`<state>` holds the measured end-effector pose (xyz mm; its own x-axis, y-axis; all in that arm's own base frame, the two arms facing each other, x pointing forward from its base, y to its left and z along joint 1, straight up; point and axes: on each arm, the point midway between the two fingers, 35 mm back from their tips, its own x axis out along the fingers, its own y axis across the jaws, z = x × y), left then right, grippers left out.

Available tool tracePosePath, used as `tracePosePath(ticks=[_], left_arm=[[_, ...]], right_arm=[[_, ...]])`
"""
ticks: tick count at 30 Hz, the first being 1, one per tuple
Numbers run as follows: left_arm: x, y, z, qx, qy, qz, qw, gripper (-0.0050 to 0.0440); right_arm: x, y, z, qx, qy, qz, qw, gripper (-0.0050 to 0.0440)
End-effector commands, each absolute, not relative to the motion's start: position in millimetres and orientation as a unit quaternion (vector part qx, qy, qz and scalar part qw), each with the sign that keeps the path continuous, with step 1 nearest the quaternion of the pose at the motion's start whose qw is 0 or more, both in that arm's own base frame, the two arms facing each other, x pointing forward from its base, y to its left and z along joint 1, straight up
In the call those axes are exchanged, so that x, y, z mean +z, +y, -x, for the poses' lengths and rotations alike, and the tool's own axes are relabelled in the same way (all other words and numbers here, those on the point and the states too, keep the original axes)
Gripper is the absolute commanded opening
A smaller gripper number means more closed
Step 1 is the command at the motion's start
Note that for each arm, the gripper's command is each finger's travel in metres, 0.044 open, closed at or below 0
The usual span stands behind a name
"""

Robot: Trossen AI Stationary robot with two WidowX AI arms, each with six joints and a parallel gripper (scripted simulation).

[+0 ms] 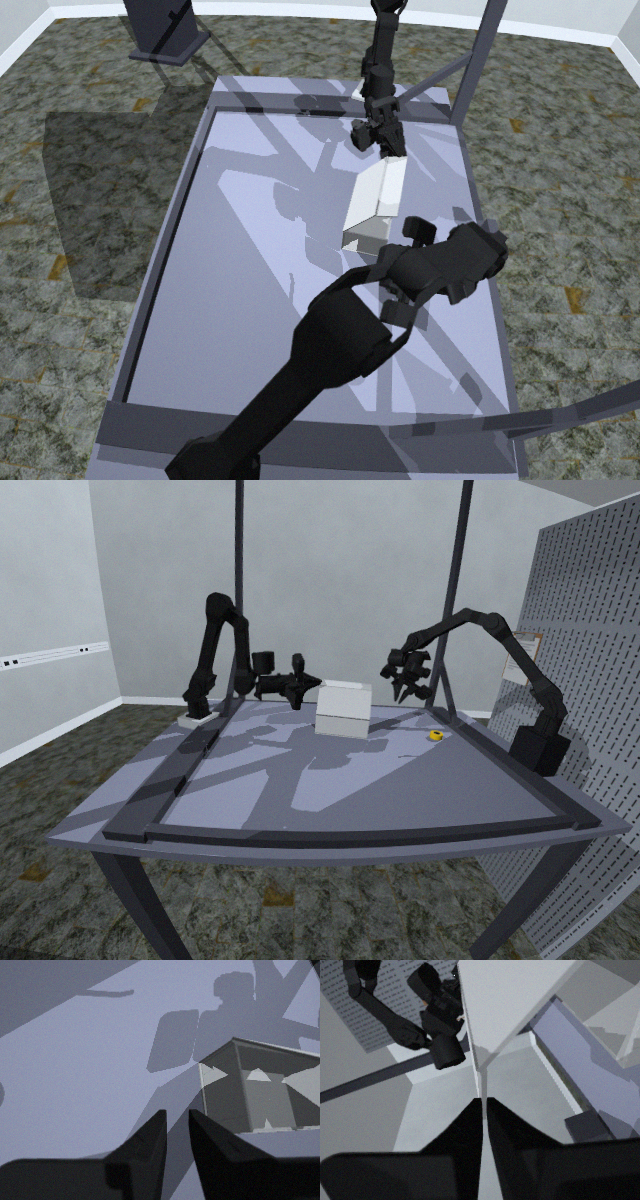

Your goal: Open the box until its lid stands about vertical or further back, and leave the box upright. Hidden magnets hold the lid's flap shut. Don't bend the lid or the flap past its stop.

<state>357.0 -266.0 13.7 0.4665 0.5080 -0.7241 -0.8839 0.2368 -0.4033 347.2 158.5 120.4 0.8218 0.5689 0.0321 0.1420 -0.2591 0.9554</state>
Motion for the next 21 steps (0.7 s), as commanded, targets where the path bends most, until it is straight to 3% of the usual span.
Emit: tracePosePath(ticks=[1, 21], left_arm=[[21, -269, -364, 0.458, 0.225, 0.418, 0.752, 0.0060], [22, -273, -378, 0.455, 0.226, 0.421, 0.752, 0.0060]], right_arm=[[126, 159, -348, 0.198, 0.226, -0.770, 0.562, 0.0010], [126, 159, -348, 0.198, 0.226, -0.770, 0.562, 0.0010]])
